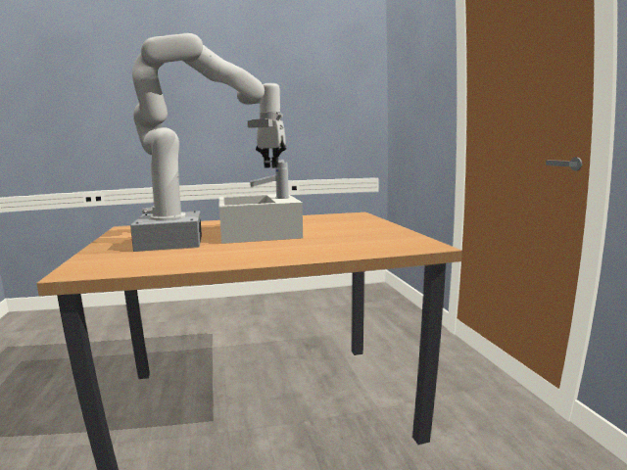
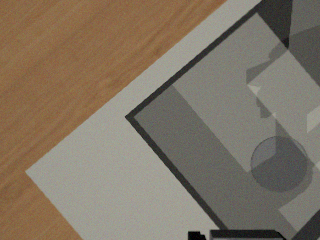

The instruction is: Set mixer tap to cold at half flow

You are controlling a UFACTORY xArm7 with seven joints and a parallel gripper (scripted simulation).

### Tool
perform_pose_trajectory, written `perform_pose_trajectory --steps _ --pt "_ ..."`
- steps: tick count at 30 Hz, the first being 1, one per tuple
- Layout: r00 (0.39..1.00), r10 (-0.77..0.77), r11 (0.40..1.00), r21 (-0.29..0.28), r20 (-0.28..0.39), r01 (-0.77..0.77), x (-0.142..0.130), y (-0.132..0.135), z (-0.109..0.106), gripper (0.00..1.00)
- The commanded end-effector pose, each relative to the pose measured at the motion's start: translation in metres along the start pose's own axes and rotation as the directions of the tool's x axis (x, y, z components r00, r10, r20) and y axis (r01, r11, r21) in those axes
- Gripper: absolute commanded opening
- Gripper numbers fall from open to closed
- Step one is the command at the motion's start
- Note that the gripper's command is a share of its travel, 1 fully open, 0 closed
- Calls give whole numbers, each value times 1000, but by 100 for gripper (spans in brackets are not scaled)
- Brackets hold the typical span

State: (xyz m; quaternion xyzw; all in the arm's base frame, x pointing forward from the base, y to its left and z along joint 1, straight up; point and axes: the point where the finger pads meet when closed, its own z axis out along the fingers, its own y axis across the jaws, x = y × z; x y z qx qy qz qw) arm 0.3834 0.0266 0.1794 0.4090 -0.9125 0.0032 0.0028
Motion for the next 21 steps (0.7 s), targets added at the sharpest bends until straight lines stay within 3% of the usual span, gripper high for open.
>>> perform_pose_trajectory --steps 1,21 --pt "1000 0 1000 3 3 0 -1 -1 -2 0" --pt "1000 0 1000 3 3 0 -6 -1 -17 0"
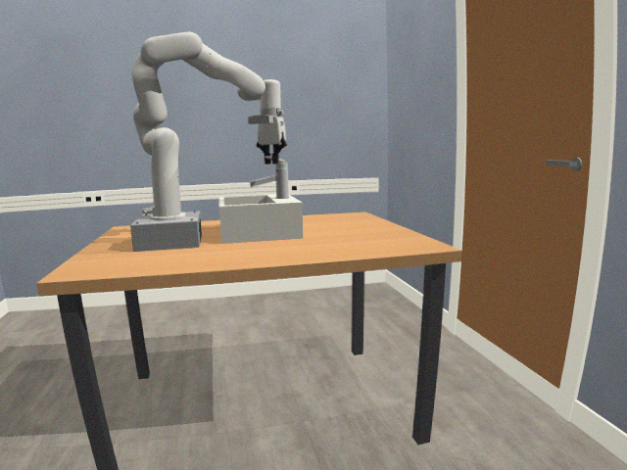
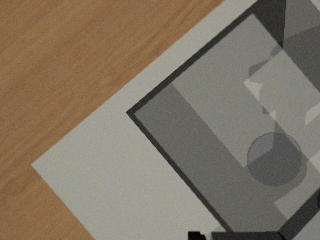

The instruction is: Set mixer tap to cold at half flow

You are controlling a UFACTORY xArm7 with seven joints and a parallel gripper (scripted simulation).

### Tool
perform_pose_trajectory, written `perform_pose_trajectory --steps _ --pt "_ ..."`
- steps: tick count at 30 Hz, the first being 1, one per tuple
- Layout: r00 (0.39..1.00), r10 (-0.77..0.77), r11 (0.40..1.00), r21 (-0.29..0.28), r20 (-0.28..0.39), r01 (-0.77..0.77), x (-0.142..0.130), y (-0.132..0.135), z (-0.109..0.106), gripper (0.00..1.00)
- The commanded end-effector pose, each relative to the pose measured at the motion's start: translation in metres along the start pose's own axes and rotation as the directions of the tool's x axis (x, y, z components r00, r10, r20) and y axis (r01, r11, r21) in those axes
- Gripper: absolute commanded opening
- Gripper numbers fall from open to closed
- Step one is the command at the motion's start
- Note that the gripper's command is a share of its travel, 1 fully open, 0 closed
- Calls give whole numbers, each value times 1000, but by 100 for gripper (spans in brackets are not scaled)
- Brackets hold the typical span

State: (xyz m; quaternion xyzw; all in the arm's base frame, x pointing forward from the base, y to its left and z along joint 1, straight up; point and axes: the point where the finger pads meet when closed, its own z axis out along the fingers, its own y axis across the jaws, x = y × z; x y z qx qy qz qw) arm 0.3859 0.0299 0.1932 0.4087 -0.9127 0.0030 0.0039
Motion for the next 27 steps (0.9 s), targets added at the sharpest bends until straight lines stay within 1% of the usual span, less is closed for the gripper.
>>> perform_pose_trajectory --steps 1,4,5,27 --pt "1000 -1 1000 4 5 1 -2 -1 -3 0" --pt "1000 -1 1000 4 5 1 -2 -1 -3 0" --pt "1000 -1 1000 4 5 1 -2 -1 -3 64" --pt "1000 -1 1000 4 5 1 -2 -1 -3 64"
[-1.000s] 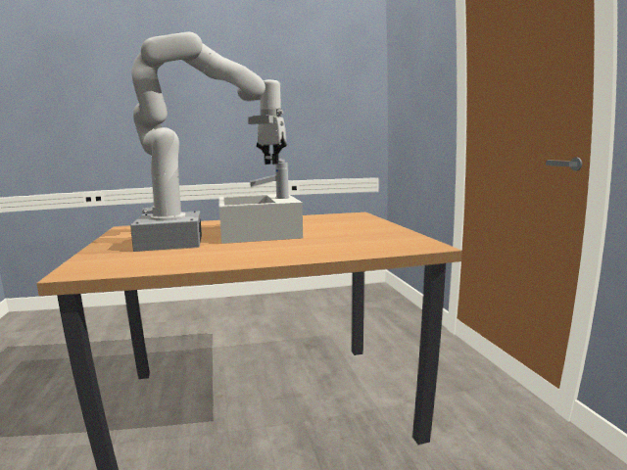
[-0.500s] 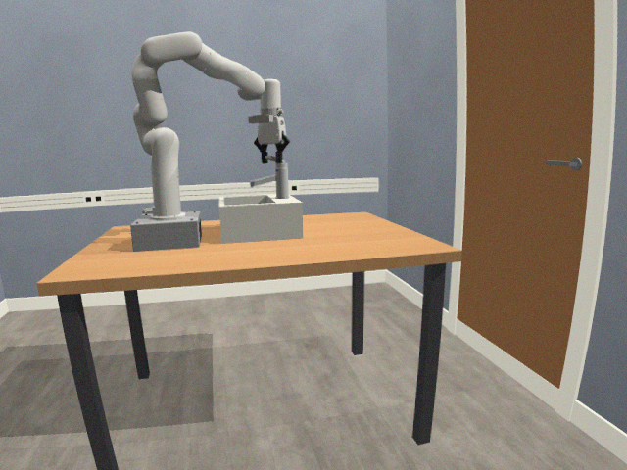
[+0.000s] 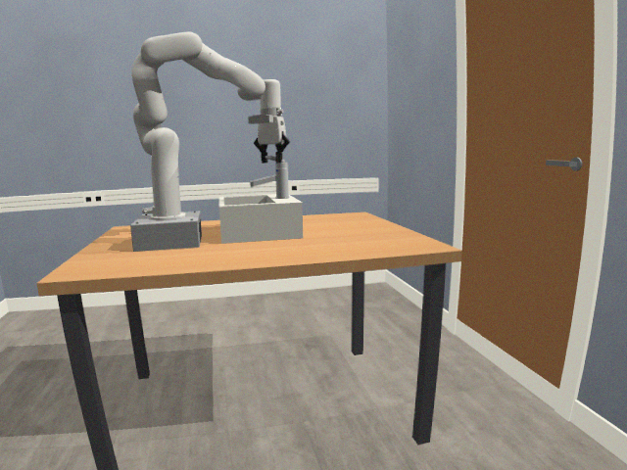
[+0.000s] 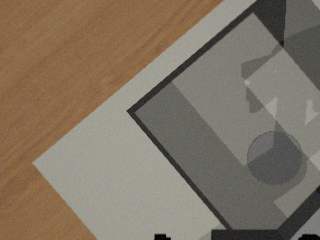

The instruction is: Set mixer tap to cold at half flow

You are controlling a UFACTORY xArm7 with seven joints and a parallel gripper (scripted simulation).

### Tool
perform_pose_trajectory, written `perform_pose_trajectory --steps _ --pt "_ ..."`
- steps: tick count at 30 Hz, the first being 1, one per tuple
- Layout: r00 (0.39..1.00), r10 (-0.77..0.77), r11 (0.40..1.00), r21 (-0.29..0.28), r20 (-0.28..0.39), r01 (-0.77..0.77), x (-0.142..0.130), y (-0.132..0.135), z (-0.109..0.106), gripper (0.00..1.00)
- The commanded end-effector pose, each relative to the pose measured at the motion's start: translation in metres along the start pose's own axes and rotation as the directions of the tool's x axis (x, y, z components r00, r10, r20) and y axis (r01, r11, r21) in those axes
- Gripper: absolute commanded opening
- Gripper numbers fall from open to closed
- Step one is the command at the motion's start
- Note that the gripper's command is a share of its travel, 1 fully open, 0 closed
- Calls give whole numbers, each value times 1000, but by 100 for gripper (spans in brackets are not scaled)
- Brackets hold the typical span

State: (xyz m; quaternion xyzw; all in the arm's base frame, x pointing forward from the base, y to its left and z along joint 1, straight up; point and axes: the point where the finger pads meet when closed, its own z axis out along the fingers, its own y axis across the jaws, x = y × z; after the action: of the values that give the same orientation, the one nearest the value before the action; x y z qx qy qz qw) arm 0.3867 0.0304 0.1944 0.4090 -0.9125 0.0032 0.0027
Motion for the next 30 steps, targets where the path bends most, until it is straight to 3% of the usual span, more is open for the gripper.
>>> perform_pose_trajectory --steps 1,30 --pt "1000 0 1000 3 3 0 -1 -1 -2 64" --pt "1000 0 1000 3 3 0 -1 -1 -4 64"
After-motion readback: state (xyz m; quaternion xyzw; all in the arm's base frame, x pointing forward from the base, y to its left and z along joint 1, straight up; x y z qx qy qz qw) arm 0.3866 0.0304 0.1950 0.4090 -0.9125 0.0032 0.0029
